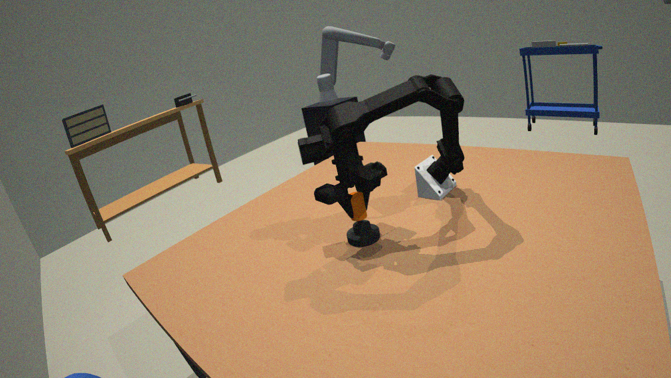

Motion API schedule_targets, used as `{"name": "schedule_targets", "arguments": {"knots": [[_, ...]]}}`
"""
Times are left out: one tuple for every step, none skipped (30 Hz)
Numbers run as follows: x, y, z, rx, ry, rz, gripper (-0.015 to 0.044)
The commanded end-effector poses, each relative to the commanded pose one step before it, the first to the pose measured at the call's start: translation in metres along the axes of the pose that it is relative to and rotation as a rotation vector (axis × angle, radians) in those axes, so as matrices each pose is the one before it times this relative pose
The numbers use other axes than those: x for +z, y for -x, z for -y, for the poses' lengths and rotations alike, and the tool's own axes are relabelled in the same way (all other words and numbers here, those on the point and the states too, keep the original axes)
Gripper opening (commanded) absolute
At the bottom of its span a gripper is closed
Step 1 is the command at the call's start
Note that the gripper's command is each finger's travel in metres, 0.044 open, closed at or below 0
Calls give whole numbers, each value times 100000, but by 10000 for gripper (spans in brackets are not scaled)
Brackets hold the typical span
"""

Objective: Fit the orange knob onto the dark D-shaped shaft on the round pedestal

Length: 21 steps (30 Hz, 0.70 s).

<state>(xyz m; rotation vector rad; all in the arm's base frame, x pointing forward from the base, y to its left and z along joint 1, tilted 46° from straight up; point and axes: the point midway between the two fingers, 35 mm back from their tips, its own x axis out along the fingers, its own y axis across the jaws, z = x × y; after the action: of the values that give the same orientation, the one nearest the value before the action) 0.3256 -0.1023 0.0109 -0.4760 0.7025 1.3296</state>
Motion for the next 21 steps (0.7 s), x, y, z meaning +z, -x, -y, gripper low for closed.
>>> {"name": "schedule_targets", "arguments": {"knots": [[18, 53, 165, -625, 1786, -321, 0], [14, -19, -21, 1, -1, 1, 0], [5, -16, -6, 0, 0, 1, 0], [3, -12, -5, 0, 0, 1, 0], [3, -6, -14, 1, -1, 0, 0], [3, -2, -19, 1, -1, 0, 0], [3, -3, -17, 1, -1, 0, 0], [2, -6, -17, 1, -1, 0, 0], [3, -8, -29, 1, -1, 0, 0], [8, -5, -40, 2, -2, 1, 0], [9, -1, -43, 2, -2, 0, 0], [9, 2, -44, 2, -2, 0, 0], [11, 5, -48, 2, -2, 0, 0], [14, 8, -53, 2, -2, 0, 0], [16, 10, -58, 3, -3, 0, 0], [17, 12, -62, 3, -3, 0, 0], [17, 13, -69, 3, -3, 0, 0], [11, 15, -47, 2, -2, 0, 0], [1, 18, -4, 0, 0, -1, 0], [1, -158, 7, -1, 2, 6, 0], [-3, -169, 25, -3, 3, 6, 0]]}}
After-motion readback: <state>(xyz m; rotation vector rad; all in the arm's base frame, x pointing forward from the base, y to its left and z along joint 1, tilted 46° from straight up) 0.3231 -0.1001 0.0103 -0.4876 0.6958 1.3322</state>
